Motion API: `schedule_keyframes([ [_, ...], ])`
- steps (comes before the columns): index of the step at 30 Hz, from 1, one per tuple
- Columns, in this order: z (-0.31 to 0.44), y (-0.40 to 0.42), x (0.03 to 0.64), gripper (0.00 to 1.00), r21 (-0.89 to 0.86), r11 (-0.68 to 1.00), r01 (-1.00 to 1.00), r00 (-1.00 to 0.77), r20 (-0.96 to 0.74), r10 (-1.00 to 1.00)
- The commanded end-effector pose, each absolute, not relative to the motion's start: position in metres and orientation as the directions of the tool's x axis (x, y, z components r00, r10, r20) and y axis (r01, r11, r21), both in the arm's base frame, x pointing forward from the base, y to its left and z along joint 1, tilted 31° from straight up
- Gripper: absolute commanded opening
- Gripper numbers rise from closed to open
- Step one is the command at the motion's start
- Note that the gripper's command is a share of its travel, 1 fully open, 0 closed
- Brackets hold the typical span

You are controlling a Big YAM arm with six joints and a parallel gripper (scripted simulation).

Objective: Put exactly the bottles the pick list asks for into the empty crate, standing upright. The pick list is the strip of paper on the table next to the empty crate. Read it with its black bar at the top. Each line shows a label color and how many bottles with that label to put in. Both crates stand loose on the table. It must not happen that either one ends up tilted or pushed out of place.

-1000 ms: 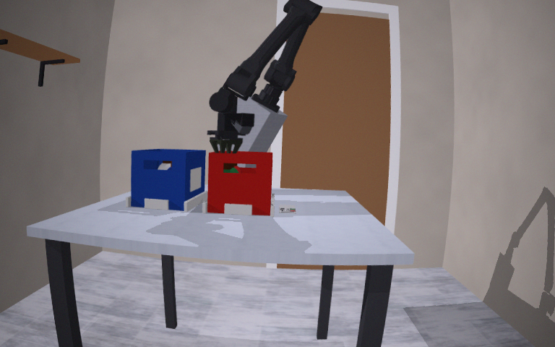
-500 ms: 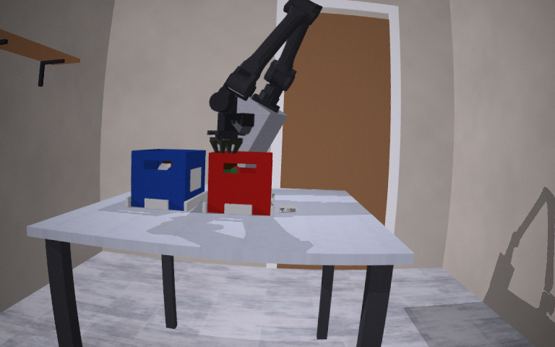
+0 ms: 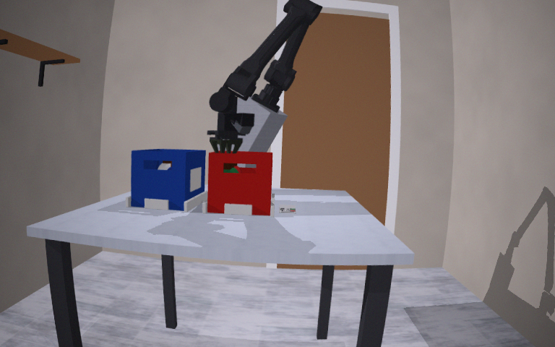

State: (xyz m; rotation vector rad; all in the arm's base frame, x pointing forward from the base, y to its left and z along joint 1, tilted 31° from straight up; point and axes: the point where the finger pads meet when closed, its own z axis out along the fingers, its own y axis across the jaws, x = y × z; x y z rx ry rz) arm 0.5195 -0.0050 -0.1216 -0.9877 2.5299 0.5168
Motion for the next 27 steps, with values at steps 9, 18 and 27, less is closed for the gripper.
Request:
schedule_keyframes([
  [9, -0.124, 0.002, 0.535, 0.61, 0.178, 0.685, -0.707, -0.67, -0.48, -0.567],
  [18, -0.128, -0.004, 0.527, 0.61, 0.187, 0.693, -0.696, -0.682, -0.472, -0.559],
  [27, -0.129, -0.007, 0.524, 0.61, 0.188, 0.694, -0.695, -0.685, -0.47, -0.557],
])
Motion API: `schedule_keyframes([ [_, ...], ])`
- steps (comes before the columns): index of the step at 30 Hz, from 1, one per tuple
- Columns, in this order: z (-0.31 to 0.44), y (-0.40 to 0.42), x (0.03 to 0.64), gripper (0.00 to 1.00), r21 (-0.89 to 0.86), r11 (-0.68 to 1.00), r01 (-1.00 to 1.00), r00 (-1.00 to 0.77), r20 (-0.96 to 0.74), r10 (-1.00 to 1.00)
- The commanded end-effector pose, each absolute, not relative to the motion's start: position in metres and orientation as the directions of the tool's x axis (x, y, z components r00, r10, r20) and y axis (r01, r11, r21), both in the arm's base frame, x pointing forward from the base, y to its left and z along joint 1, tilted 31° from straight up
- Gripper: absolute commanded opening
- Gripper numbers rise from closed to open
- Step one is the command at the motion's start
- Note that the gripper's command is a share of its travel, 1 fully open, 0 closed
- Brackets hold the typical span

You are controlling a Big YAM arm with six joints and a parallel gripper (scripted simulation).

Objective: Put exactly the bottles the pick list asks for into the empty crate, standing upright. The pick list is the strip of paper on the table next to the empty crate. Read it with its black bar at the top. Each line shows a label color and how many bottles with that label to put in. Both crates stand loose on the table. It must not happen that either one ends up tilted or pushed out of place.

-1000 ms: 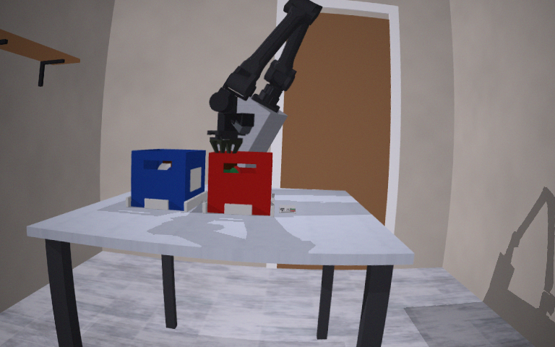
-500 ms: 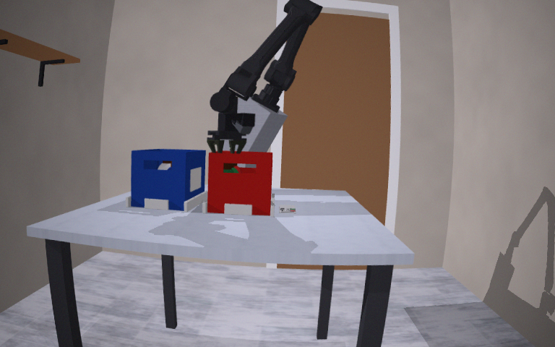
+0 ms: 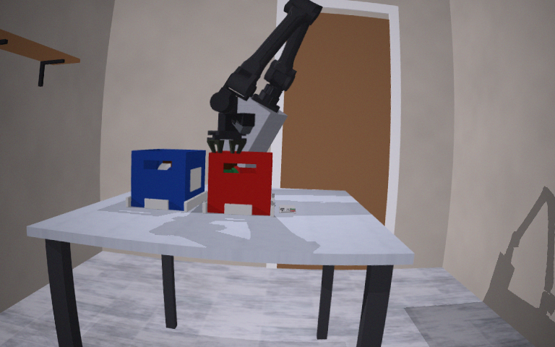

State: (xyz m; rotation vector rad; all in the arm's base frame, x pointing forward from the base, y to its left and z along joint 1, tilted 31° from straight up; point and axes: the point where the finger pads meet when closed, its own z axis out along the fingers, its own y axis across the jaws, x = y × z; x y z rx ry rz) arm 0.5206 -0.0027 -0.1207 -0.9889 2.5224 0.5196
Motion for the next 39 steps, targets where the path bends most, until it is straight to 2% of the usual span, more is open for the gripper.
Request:
schedule_keyframes([
  [1, -0.1294, -0.0073, 0.5238, 0.61, 0.188, 0.695, -0.694, -0.685, -0.47, -0.557],
  [39, -0.1331, -0.0171, 0.5175, 0.61, 0.186, 0.697, -0.692, -0.686, -0.469, -0.556],
])
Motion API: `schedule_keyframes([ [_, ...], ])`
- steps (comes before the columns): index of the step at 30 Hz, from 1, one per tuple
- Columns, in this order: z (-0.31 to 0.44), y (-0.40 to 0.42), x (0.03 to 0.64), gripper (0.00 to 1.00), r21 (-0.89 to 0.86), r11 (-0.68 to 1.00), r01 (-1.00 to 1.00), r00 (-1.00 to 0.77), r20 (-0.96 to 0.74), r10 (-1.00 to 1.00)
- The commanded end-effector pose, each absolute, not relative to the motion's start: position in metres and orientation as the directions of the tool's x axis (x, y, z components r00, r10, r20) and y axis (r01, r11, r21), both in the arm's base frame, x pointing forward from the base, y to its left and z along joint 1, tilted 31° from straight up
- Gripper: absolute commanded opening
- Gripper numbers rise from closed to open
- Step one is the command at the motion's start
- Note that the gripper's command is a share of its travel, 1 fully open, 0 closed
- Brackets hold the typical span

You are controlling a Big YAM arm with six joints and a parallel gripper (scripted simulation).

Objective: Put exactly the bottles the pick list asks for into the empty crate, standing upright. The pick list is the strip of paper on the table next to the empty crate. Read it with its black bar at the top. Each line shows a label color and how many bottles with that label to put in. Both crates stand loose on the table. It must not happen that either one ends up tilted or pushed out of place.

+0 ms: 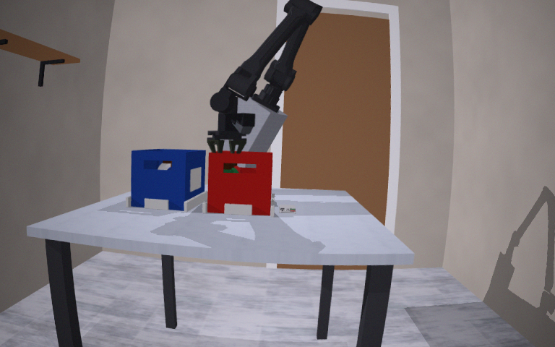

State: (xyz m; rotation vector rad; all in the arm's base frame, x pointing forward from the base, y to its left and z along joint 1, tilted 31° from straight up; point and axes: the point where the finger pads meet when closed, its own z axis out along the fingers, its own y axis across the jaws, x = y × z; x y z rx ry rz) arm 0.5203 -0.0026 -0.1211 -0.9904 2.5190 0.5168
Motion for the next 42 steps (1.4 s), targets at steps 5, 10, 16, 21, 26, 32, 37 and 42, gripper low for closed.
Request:
schedule_keyframes([
  [5, -0.1329, -0.0176, 0.5182, 0.61, 0.185, 0.697, -0.693, -0.685, -0.47, -0.556],
  [10, -0.1334, -0.0178, 0.5175, 0.61, 0.186, 0.697, -0.693, -0.686, -0.47, -0.556],
  [16, -0.1333, -0.0181, 0.5178, 0.61, 0.185, 0.698, -0.692, -0.686, -0.47, -0.556],
  [21, -0.134, -0.0182, 0.5164, 0.61, 0.187, 0.697, -0.692, -0.686, -0.469, -0.556],
  [26, -0.1338, -0.0187, 0.5172, 0.61, 0.185, 0.697, -0.692, -0.686, -0.47, -0.556],
  [32, -0.1342, -0.0188, 0.5163, 0.61, 0.186, 0.697, -0.692, -0.686, -0.469, -0.556],
  [37, -0.1344, -0.0192, 0.5162, 0.61, 0.186, 0.697, -0.693, -0.686, -0.469, -0.556],
  [42, -0.1345, -0.0195, 0.516, 0.61, 0.186, 0.697, -0.692, -0.686, -0.469, -0.556],
])
